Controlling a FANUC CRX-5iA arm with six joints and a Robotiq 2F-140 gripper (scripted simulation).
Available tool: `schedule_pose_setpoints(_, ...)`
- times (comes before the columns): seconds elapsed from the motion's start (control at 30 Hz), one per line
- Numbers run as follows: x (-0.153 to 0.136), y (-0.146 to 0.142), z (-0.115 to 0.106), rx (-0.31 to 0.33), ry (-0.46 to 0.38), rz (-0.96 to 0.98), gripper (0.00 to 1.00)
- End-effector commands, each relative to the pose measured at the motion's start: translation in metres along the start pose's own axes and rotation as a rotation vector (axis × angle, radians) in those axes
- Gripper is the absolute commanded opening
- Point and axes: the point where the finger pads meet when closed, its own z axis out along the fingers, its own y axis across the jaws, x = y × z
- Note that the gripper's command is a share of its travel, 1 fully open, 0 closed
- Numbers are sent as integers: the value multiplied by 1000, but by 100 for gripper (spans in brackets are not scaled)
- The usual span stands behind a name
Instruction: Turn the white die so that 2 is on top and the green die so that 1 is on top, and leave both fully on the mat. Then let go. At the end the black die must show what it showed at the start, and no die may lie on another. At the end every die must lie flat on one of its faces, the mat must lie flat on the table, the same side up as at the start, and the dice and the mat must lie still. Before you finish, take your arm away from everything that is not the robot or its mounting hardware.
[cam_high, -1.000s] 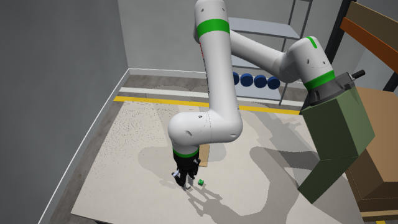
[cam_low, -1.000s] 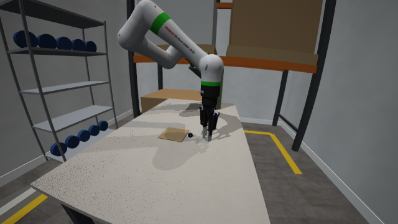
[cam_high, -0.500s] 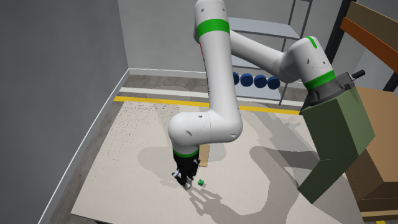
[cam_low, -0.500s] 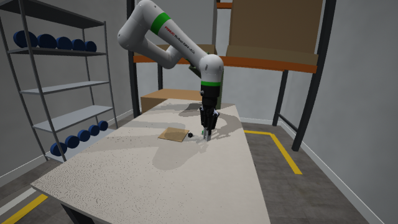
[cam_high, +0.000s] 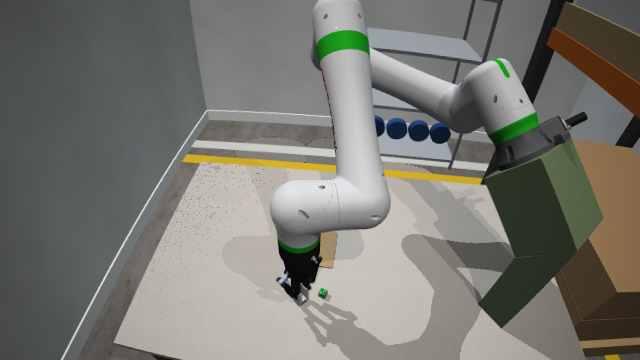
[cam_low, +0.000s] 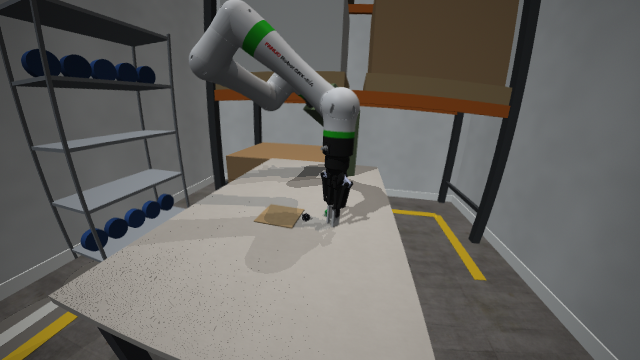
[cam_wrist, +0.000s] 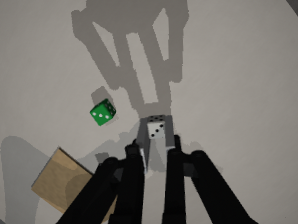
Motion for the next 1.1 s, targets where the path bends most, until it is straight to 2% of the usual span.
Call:
schedule_pose_setpoints(0.0,0,0,0,0,0,0,9)
schedule_pose_setpoints(0.47,0,0,-4,0,0,0,9)
schedule_pose_setpoints(0.63,0,0,-29,0,0,0,9)
schedule_pose_setpoints(0.7,0,0,-29,0,0,0,9)
schedule_pose_setpoints(0.93,0,0,-80,0,0,0,9)
schedule_pose_setpoints(1.07,0,0,-97,0,0,0,9)
